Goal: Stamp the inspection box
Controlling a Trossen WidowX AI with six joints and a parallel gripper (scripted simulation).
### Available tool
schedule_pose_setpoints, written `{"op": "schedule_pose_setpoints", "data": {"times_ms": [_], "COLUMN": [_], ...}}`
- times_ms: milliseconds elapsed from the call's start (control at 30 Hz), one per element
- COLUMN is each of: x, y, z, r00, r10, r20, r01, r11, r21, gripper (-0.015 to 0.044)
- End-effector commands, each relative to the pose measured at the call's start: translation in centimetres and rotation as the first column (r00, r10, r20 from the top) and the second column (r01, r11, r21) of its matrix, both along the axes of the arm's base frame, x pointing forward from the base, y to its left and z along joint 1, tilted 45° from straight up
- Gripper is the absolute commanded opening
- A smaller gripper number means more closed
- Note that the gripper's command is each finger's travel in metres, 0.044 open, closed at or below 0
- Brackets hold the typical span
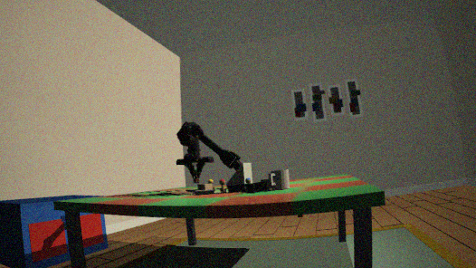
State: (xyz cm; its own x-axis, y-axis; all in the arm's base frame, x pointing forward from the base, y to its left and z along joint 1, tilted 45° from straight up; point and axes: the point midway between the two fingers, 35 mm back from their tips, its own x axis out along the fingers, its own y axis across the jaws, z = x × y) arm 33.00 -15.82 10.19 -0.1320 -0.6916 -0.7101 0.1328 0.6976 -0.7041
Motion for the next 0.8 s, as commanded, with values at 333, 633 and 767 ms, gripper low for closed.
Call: {"op": "schedule_pose_setpoints", "data": {"times_ms": [333, 633, 767], "x": [0.1, 0.1, 0.1], "y": [0.5, 0.8, 1.3], "z": [0.5, 0.8, 0.5], "r00": [1.0, 1.0, 1.0], "r10": [-0.005, -0.005, -0.004], "r20": [0.005, 0.005, 0.006], "r01": [0.005, 0.005, 0.004], "r11": [1.0, 1.0, 1.0], "r21": [0.004, 0.003, 0.006], "gripper": [0.0, 0.0, 0.0]}}
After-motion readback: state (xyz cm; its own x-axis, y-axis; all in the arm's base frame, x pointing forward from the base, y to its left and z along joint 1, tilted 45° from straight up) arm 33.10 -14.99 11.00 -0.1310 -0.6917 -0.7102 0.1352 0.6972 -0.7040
